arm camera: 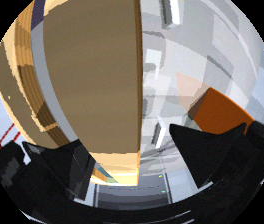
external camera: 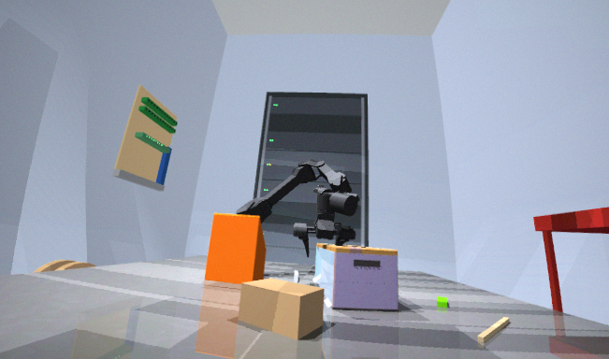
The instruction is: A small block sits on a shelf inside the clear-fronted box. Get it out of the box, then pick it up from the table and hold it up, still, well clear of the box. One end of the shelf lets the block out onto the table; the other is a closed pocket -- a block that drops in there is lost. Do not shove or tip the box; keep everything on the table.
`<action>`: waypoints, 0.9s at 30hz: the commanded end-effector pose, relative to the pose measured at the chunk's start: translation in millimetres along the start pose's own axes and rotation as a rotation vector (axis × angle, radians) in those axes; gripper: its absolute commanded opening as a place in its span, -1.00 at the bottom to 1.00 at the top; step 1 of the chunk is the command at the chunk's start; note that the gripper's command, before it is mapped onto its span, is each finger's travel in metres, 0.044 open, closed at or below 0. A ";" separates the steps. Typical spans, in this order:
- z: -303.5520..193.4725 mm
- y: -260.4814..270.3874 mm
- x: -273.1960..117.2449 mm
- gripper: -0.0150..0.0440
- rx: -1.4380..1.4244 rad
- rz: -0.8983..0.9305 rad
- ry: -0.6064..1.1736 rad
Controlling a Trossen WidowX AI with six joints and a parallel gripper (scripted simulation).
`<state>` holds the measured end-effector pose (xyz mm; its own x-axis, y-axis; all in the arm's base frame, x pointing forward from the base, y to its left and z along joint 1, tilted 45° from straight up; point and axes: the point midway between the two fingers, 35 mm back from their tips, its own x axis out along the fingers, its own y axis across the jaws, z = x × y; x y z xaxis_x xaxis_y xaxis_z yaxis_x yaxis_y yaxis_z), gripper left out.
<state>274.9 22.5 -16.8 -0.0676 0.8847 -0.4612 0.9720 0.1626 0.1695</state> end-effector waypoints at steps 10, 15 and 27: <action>-20.4 -1.2 9.1 0.86 0.008 -0.003 0.009; -27.5 -1.0 11.6 0.86 0.008 -0.003 0.009; -44.4 -0.7 17.3 0.86 0.009 -0.003 0.010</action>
<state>266.6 50.7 10.6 -0.0667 0.8856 -0.4596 0.9723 0.1611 0.1694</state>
